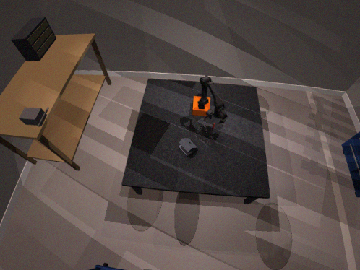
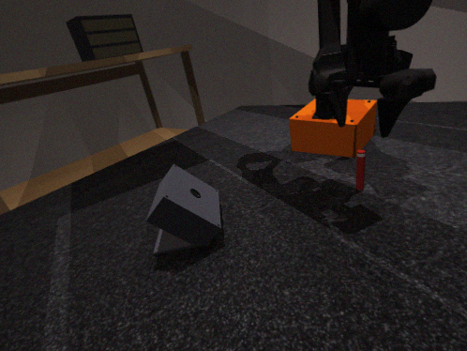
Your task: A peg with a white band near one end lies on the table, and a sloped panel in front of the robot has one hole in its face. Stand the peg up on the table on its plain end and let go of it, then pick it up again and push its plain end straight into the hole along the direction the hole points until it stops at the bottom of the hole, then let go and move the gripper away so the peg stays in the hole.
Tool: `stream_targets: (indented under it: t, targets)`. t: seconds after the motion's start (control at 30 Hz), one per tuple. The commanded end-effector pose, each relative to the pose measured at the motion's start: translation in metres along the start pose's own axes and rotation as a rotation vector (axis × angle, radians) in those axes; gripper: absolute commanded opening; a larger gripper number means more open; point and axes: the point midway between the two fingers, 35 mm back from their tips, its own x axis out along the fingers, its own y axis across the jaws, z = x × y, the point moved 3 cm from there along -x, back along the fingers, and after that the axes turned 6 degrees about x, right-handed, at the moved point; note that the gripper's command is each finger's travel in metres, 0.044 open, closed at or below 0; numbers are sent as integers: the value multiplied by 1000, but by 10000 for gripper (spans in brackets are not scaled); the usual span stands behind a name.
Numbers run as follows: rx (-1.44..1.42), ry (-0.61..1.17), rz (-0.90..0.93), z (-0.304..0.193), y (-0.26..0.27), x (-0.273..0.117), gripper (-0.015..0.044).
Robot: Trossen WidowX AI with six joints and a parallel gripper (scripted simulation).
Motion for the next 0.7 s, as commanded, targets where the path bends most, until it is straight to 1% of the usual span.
stream_targets:
  t: [0.0,0.1,0.3,0.67]
  targets:
    - [30,-5,-4,0,-1,8,440]
    - [66,-5,-4,0,-1,17,440]
    - [68,-5,-4,0,-1,21,440]
    - [68,-5,-4,0,-3,38,440]
